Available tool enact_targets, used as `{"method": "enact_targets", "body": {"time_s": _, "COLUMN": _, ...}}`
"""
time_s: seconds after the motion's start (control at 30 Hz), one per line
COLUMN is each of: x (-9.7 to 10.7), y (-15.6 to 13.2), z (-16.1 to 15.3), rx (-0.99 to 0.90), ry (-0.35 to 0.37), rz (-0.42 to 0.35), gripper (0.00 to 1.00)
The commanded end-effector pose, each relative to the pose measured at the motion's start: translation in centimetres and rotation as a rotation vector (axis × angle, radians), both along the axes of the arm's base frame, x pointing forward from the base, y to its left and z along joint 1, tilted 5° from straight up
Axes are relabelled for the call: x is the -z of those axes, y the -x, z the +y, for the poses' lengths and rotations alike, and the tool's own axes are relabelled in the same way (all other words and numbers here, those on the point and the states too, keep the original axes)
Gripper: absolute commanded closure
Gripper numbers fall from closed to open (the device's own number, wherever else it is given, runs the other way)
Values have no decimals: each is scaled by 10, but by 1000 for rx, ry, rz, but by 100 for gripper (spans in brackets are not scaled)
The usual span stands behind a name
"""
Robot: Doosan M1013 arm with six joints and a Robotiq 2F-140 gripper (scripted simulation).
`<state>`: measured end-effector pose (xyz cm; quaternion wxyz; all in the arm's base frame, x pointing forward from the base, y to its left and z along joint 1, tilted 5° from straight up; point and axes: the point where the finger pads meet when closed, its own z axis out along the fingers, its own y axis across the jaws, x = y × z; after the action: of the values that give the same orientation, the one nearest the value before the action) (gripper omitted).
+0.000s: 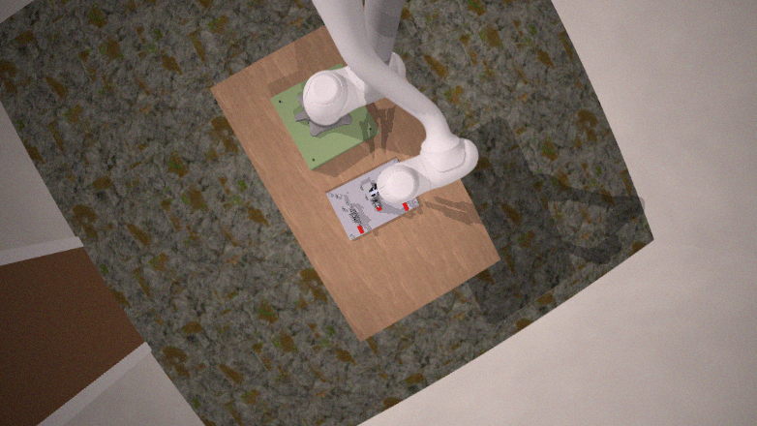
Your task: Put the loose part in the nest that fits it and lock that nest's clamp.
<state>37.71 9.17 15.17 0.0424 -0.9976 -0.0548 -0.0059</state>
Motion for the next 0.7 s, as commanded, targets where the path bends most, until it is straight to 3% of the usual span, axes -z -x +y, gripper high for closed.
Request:
{"method": "enact_targets", "body": {"time_s": 0.0, "x": -13, "y": 0, "z": -4, "rx": 6, "ry": 2, "rz": 0, "gripper": 65}}
{"method": "enact_targets", "body": {"time_s": 0.27, "x": -13, "y": -5, "z": -6, "rx": 6, "ry": 2, "rz": 0, "gripper": 65}}
{"method": "enact_targets", "body": {"time_s": 0.67, "x": -12, "y": -39, "z": -20, "rx": 6, "ry": 2, "rz": 0, "gripper": 65}}
